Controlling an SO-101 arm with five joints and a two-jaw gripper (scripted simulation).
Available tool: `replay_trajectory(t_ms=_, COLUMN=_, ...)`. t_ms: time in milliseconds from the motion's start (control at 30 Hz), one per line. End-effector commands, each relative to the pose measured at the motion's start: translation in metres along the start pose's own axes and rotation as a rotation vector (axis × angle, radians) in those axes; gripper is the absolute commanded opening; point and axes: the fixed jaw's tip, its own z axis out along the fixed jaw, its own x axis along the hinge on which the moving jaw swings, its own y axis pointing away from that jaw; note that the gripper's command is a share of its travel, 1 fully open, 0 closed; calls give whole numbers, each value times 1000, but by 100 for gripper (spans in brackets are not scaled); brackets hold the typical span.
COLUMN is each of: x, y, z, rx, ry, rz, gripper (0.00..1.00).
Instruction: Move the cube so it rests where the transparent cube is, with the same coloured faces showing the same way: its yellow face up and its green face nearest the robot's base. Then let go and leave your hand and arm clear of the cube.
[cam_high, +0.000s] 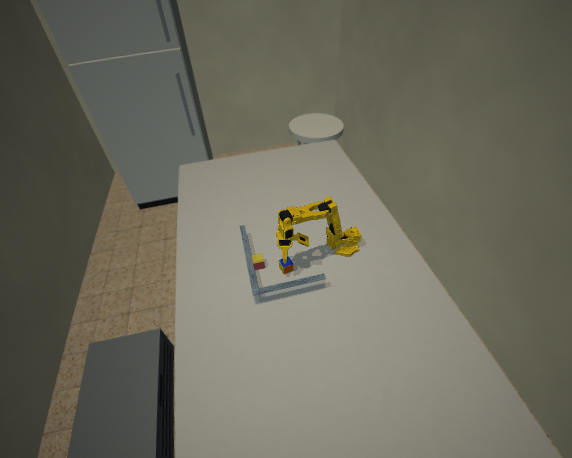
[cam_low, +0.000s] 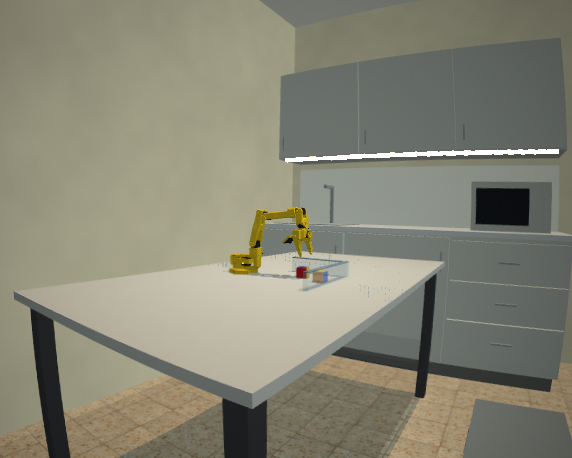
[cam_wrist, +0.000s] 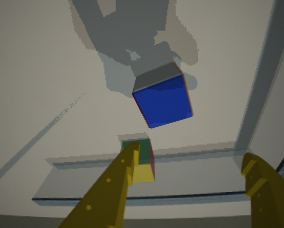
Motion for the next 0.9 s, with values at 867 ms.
replay_trajectory(t_ms=867, x=1, y=-5, z=-8, rx=26, ry=40, rz=273, gripper=35)
